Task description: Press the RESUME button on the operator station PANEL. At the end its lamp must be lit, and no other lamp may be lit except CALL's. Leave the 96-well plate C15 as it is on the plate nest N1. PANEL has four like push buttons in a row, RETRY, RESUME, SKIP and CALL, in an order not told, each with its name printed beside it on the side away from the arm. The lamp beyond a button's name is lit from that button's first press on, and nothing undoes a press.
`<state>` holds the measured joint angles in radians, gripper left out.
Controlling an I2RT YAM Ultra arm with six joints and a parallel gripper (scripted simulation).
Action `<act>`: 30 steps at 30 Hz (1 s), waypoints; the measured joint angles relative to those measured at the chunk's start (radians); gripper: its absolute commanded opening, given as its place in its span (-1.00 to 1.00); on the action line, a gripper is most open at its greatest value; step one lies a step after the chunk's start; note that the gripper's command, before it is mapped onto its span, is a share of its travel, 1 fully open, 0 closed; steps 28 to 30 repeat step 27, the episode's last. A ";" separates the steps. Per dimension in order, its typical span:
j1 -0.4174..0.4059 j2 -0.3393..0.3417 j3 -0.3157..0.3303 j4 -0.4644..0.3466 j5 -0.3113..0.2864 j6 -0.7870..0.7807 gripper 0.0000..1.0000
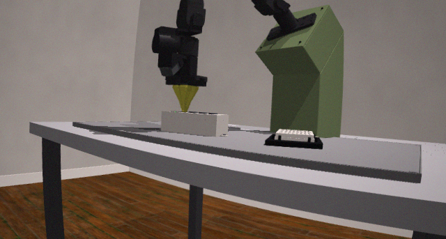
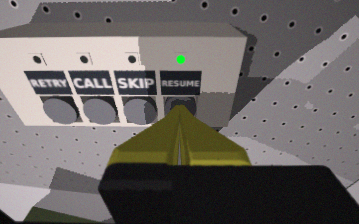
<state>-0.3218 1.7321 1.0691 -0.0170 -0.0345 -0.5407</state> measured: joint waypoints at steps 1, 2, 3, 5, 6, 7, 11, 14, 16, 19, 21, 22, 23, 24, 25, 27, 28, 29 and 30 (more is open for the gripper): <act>0.000 0.000 0.000 0.000 0.000 0.000 -1.00; 0.000 0.000 0.000 0.000 0.000 0.000 -1.00; 0.000 0.000 0.000 0.000 0.000 0.000 -1.00; 0.000 0.000 0.000 0.000 0.000 0.000 -1.00; 0.000 0.000 0.000 0.000 0.000 0.000 -1.00; 0.000 0.000 0.000 0.000 0.000 0.000 -1.00; 0.000 0.001 0.003 -0.004 0.000 0.000 -1.00; 0.000 0.002 0.005 -0.008 0.001 0.000 -1.00; 0.000 0.002 0.006 -0.010 0.001 0.000 -1.00; 0.000 0.002 0.007 -0.011 0.001 0.000 -1.00; 0.000 0.002 0.008 -0.011 0.001 0.000 -1.00; 0.000 0.002 0.008 -0.011 0.001 0.000 -1.00; 0.000 0.002 0.008 -0.011 0.001 0.000 -1.00; 0.000 0.002 0.008 -0.011 0.001 0.000 -1.00; 0.000 0.002 0.008 -0.012 0.001 0.000 -1.00; 0.000 0.002 0.008 -0.012 0.001 0.000 -1.00; 0.000 0.002 0.008 -0.012 0.001 0.000 -1.00; 0.000 0.002 0.008 -0.012 0.001 0.000 -1.00; 0.000 0.002 0.008 -0.012 0.001 0.000 -1.00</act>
